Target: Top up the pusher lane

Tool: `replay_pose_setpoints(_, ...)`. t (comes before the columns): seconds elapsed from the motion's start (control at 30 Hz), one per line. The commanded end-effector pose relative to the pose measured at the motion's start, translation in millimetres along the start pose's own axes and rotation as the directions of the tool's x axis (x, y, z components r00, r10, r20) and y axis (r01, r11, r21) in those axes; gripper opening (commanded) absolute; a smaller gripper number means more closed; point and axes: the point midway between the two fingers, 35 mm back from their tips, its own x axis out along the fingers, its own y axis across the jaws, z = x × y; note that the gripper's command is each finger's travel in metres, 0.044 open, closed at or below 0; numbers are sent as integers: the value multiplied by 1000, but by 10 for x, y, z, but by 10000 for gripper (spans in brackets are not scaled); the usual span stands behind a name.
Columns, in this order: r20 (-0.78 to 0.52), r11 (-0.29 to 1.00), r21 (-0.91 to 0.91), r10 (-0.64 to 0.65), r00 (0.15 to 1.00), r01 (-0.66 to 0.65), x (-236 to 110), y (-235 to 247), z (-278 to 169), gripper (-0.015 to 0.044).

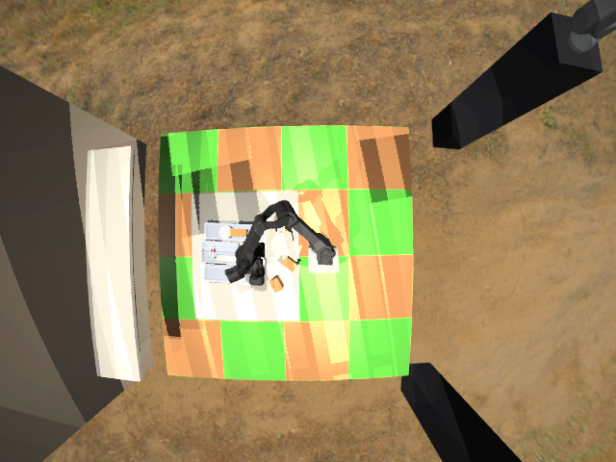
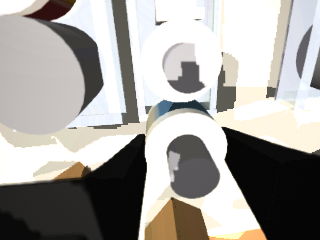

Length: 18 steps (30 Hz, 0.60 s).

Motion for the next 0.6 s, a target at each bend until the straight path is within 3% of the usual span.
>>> replay_pose_setpoints(0.0,20,1000,15,-3,1000,3,-12,-13,96,0)
replay_pose_setpoints(0.57,20,1000,16,-3,1000,3,-17,-20,162,0)
